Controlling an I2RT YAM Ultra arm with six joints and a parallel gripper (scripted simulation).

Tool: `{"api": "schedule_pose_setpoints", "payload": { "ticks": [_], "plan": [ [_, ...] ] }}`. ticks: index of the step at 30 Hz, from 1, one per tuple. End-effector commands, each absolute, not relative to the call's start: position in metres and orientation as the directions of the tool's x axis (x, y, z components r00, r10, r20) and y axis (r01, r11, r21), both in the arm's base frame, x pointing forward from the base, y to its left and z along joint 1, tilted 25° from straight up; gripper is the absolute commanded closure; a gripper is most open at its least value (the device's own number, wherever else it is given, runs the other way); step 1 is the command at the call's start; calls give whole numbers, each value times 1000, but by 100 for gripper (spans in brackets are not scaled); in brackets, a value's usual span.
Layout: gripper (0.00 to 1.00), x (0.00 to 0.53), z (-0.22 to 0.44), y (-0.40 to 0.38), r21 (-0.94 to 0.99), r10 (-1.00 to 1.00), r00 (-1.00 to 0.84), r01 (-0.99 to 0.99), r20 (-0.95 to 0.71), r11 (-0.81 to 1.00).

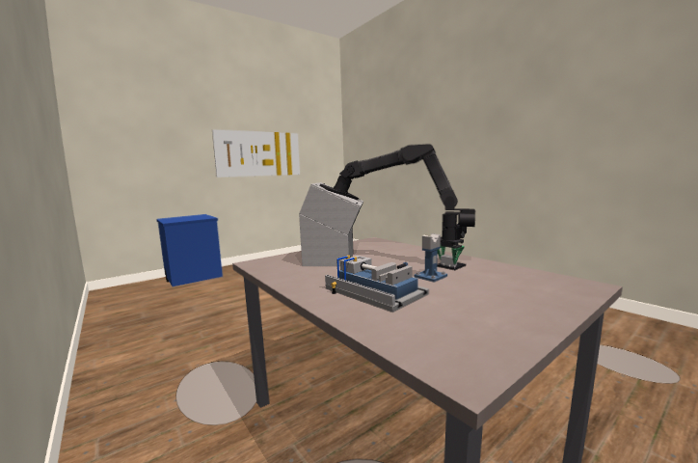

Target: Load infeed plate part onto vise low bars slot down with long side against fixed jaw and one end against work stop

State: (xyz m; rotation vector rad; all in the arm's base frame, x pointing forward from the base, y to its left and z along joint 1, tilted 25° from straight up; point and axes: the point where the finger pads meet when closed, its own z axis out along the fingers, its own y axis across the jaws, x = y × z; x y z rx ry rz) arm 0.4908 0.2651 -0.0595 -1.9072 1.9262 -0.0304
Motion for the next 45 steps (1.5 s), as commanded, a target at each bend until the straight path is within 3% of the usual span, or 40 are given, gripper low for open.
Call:
{"api": "schedule_pose_setpoints", "payload": {
  "ticks": [1, 45],
  "plan": [
    [100, 497, -53, 273, -322, -954, 45, -945, -297, 55],
    [100, 486, -39, 261, -310, -956, 38, -949, -291, 57]
  ]
}}
